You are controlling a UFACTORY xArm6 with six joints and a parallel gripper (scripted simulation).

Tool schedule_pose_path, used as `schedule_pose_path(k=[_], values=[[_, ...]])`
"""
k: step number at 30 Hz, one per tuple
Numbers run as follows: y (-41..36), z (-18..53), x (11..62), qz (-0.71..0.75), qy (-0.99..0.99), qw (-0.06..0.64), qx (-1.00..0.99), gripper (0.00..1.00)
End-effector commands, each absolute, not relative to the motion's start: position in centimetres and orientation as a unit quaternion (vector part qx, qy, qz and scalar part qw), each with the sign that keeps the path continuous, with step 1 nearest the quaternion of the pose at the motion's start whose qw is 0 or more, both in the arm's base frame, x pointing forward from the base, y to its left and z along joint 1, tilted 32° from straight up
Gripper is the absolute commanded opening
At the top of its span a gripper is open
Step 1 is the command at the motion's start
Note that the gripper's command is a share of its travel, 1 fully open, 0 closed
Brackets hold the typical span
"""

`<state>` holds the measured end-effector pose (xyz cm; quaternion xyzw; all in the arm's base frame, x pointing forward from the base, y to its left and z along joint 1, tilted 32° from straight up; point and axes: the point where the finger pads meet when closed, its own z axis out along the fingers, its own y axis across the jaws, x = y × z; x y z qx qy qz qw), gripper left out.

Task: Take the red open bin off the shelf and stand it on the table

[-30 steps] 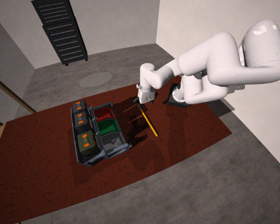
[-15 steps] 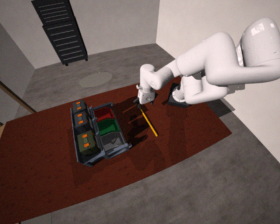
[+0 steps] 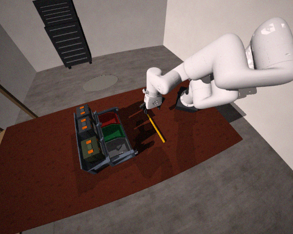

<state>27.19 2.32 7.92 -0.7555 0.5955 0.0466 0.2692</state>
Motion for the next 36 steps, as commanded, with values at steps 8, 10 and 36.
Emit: schedule_pose_path(k=[8, 10, 36], values=[[2.3, 7.9, 27.3, 0.045, 0.595, 0.27, -0.755, 1.0], [2.1, 8.1, 28.3, 0.045, 0.595, 0.27, -0.755, 1.0], [-0.2, 9.3, 36.7, 0.045, 0.595, 0.27, -0.755, 1.0]])
